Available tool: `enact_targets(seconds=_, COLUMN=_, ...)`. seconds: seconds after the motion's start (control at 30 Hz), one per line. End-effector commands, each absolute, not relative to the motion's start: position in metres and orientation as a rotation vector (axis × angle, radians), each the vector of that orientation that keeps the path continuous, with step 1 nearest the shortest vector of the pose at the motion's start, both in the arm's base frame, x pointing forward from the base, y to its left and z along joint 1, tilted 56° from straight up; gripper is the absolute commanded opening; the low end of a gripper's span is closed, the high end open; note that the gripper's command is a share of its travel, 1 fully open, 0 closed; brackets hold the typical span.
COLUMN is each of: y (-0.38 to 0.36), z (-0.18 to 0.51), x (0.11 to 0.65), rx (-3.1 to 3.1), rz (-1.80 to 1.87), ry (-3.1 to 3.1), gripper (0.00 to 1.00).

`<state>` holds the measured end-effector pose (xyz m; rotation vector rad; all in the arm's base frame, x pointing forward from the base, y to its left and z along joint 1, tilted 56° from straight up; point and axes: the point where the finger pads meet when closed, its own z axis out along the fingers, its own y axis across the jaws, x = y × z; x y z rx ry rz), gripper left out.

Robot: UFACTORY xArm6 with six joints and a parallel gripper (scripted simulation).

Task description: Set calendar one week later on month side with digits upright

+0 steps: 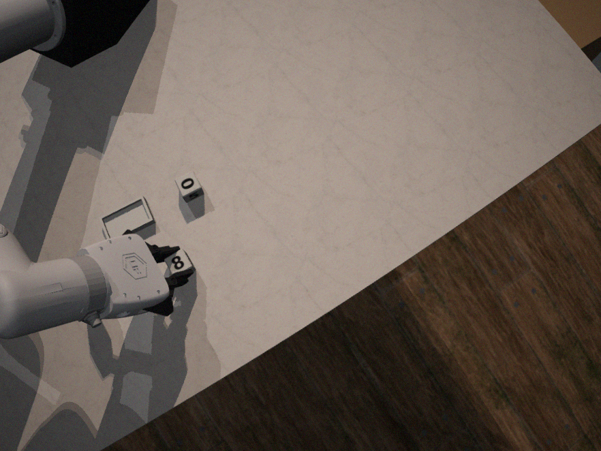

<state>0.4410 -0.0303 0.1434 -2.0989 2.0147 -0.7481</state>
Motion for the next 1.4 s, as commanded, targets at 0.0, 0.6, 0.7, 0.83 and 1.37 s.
enact_targets(seconds=0.0, y=-0.0298, z=0.1442, x=0.4415, rx=-2.098, rz=-0.750, ry=2.012, gripper=0.29)
enact_targets(seconds=0.6, y=-0.0298, z=0.1442, x=0.4415, rx=-2.098, rz=-0.750, ry=2.012, gripper=0.37)
enact_targets(seconds=0.7, y=-0.0298, z=0.1442, x=0.4415, rx=-2.098, rz=-0.750, ry=2.012, gripper=0.41)
enact_targets(seconds=0.83, y=-0.0298, z=0.1442, x=0.4415, rx=-2.098, rz=-0.750, ry=2.012, gripper=0.45)
enact_targets(seconds=1.37, y=-0.0298, z=0.1442, x=0.4415, rx=-2.098, rz=-0.750, ry=2.012, gripper=0.71)
